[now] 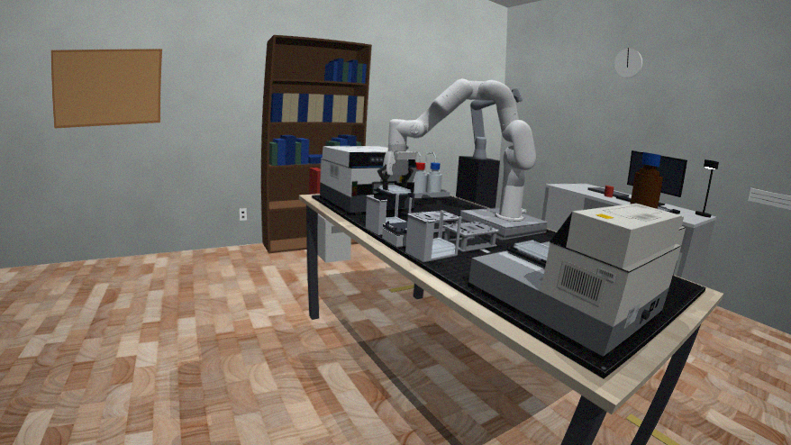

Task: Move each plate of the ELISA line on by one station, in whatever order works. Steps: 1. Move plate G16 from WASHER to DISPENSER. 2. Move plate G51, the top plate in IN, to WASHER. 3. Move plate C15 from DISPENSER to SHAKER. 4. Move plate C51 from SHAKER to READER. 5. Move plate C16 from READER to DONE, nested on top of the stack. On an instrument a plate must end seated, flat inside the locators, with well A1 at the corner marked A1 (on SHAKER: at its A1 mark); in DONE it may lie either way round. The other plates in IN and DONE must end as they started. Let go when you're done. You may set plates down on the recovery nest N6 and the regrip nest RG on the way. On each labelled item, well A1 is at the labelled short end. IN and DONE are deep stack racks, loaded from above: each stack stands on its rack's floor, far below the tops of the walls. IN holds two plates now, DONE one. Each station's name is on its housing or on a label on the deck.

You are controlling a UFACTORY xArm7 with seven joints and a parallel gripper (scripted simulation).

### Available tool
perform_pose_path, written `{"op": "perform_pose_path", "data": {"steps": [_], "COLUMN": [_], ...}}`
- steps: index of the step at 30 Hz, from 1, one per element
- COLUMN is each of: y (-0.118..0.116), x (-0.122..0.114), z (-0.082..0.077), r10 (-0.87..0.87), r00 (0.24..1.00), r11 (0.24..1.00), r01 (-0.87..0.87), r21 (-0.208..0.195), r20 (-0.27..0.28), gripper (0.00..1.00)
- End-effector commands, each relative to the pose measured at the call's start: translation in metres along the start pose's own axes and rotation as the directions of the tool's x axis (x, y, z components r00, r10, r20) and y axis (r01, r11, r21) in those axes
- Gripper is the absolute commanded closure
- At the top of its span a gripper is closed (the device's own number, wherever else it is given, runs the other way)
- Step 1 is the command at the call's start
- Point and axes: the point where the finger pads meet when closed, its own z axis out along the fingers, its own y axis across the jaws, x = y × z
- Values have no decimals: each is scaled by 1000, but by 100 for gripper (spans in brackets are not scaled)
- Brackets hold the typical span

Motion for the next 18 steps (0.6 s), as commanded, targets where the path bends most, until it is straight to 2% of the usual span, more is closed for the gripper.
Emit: {"op": "perform_pose_path", "data": {"steps": [1,12,18], "y": [1,1,1], "x": [-1,-1,-1], "z": [-2,-2,-10], "r10": [0,0,0], "r00": [1000,1000,1000], "r11": [1000,1000,1000], "r01": [0,0,0], "r21": [-5,-5,-5], "r20": [3,3,3], "gripper": [0,0,0]}}
